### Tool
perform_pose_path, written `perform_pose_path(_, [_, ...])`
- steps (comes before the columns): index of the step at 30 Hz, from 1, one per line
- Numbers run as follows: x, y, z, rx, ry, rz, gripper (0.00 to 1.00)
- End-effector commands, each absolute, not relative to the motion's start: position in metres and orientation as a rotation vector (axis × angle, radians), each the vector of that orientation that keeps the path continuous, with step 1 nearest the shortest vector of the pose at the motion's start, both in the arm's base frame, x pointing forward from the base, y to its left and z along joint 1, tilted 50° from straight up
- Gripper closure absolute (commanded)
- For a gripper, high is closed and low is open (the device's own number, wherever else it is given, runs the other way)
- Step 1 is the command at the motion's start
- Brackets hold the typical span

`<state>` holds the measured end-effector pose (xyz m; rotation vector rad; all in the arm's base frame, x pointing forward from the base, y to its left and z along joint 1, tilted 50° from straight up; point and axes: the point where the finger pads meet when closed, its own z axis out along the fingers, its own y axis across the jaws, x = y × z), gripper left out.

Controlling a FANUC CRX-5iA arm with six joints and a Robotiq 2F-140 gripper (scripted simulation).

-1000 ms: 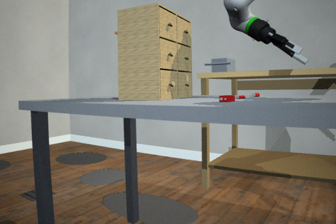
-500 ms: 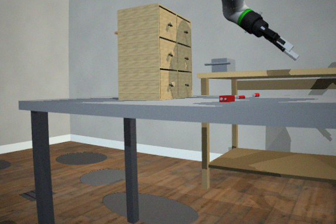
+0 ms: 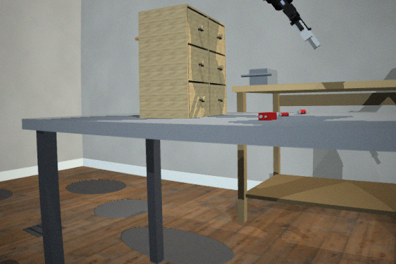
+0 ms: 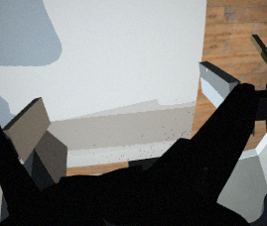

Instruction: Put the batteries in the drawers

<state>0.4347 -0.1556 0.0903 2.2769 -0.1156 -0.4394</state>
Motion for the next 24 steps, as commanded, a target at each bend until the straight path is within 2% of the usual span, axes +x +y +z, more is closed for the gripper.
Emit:
perform_pose_path(1, [0.452,-0.102,0.082,2.258,-0.074,-0.303,0.0])
perform_pose_path(2, [0.452,-0.102,0.082,2.258,-0.074,-0.303,0.0])
perform_pose_path(3, [0.457,-0.072,0.077,2.255,-0.049,-0.227,0.0])
perform_pose_path(5, [0.457,-0.072,0.077,2.255,-0.049,-0.227,0.0])
perform_pose_path(6, [0.461,-0.042,0.072,2.255,-0.025,-0.154,0.0])
perform_pose_path(9, [0.461,-0.042,0.072,2.255,-0.025,-0.154,0.0])
perform_pose_path(11, [0.462,0.012,0.064,2.259,0.02,-0.021,0.0])
perform_pose_path(13, [0.462,0.012,0.064,2.259,0.02,-0.021,0.0])
perform_pose_path(16, [0.458,0.058,0.056,2.267,0.057,0.088,0.0])
perform_pose_path(24, [0.444,0.118,0.046,2.284,0.109,0.234,0.0])
